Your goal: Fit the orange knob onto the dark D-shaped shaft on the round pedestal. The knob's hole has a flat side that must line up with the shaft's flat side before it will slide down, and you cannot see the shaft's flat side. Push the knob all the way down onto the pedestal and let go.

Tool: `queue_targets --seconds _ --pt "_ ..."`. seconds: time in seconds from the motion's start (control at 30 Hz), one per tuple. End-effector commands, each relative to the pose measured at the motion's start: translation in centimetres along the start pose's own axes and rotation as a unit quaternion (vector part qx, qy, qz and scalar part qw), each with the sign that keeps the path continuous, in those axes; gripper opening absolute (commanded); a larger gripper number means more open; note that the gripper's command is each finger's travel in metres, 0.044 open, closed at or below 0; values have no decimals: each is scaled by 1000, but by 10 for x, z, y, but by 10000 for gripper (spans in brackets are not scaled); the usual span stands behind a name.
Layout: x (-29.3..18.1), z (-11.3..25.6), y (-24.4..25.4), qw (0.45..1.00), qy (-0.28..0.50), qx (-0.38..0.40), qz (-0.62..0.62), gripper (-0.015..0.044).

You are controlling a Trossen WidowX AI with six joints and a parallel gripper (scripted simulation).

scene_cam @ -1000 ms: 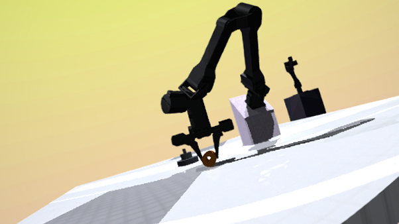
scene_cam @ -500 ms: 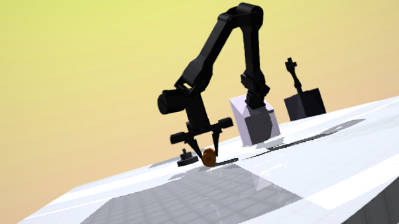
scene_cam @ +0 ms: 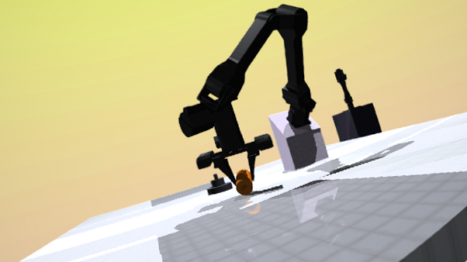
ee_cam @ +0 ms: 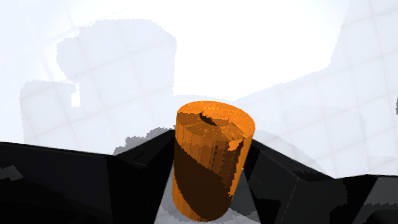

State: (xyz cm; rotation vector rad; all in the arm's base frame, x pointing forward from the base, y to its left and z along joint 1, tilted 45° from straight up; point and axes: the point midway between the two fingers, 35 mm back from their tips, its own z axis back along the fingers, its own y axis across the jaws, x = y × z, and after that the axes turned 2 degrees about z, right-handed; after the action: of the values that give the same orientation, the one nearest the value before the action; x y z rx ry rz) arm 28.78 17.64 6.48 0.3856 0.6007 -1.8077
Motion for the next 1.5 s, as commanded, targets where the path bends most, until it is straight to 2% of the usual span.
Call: queue_targets --seconds 0.0,1.47 --pt "-5 3 1 1000 -30 1 4 179" --pt "-39 13 1 953 -303 -8 4 179"
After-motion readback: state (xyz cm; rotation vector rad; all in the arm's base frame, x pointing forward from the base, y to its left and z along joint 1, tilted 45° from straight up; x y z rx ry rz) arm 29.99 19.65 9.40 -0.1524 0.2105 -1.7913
